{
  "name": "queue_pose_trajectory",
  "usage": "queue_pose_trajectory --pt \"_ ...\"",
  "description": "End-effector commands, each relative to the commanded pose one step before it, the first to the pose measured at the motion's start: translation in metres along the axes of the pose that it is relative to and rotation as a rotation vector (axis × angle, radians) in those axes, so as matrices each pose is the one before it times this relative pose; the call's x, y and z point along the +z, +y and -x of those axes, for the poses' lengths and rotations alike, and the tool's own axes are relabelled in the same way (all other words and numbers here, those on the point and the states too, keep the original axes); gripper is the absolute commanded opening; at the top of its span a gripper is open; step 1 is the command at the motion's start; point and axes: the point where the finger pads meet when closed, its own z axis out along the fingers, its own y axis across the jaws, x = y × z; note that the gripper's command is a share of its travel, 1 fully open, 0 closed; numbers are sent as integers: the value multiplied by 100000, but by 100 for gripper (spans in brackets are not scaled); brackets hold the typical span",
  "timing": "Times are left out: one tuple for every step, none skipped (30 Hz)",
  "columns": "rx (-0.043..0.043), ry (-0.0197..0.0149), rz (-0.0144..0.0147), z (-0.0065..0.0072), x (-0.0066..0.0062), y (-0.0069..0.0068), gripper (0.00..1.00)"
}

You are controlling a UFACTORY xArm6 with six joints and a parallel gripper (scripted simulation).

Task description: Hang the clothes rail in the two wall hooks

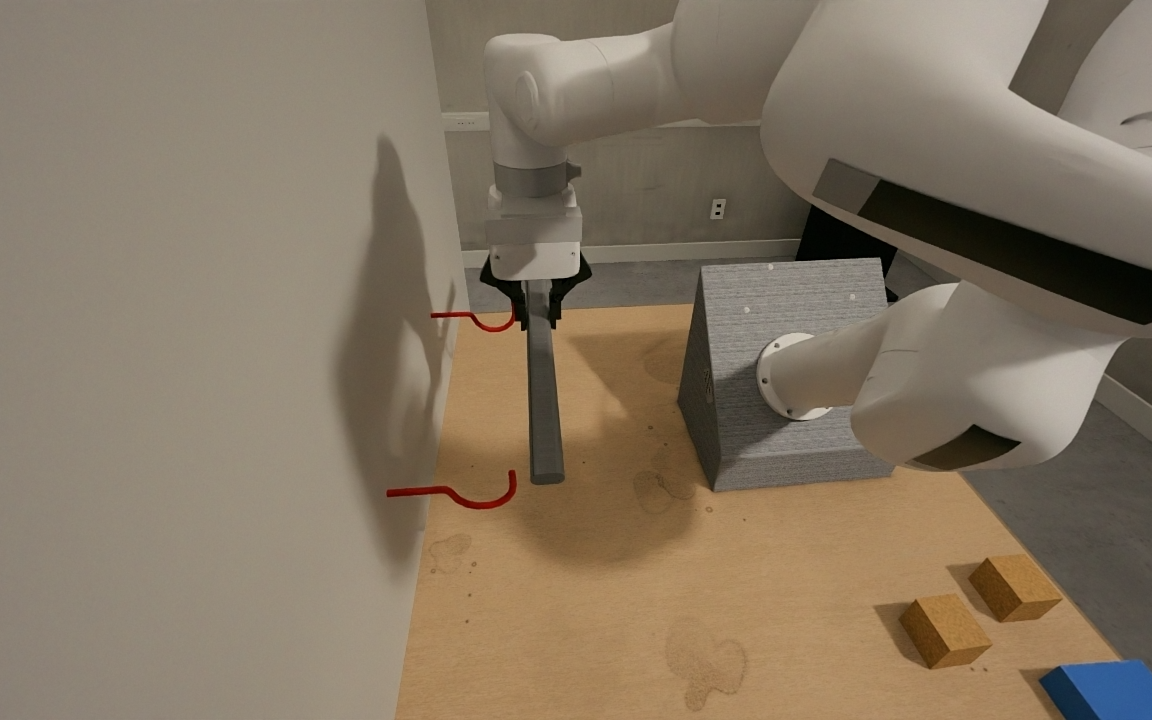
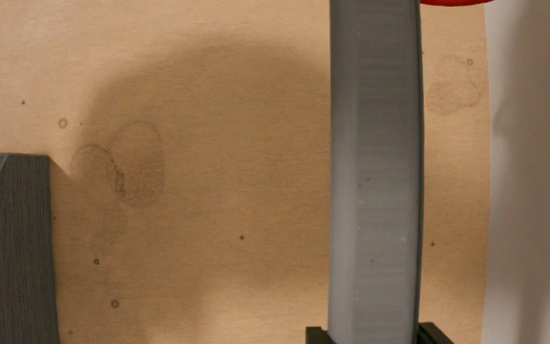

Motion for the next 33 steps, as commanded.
queue_pose_trajectory --pt "-112 -236 318 27 -152 97 0" --pt "0 0 0 0 0 0 0" --pt "0 0 0 0 0 0 0" --pt "0 0 0 0 0 0 0" --pt "0 0 0 0 0 0 0" --pt "0 0 0 0 0 0 0" --pt "0 0 0 0 0 0 0" --pt "0 0 0 0 0 0 0" --pt "-62 2 6 -3 3 190 0" --pt "0 1 -1 3 -1 208 0" --pt "0 0 1 0 0 200 0" --pt "0 0 1 0 0 200 0" --pt "0 0 1 0 0 200 0" --pt "0 0 1 0 0 200 0" --pt "0 0 1 0 0 200 0" --pt "0 0 1 0 0 200 0" --pt "0 0 1 0 0 200 0" --pt "0 0 1 0 0 200 0" --pt "0 0 1 0 0 200 0" --pt "0 0 1 0 0 200 0" --pt "0 0 1 0 0 200 0" --pt "0 0 0 0 0 0 0" --pt "0 0 0 0 0 0 0" --pt "0 1 1 1 -1 201 0" --pt "0 0 1 0 0 200 0" --pt "0 0 1 0 0 200 0" --pt "0 0 1 0 0 200 0" --pt "0 0 1 0 0 200 0" --pt "0 0 1 0 0 200 0" --pt "0 0 1 0 0 200 0" --pt "0 0 1 0 0 200 0" --pt "0 0 1 0 0 200 0" --pt "0 0 1 0 0 200 0"
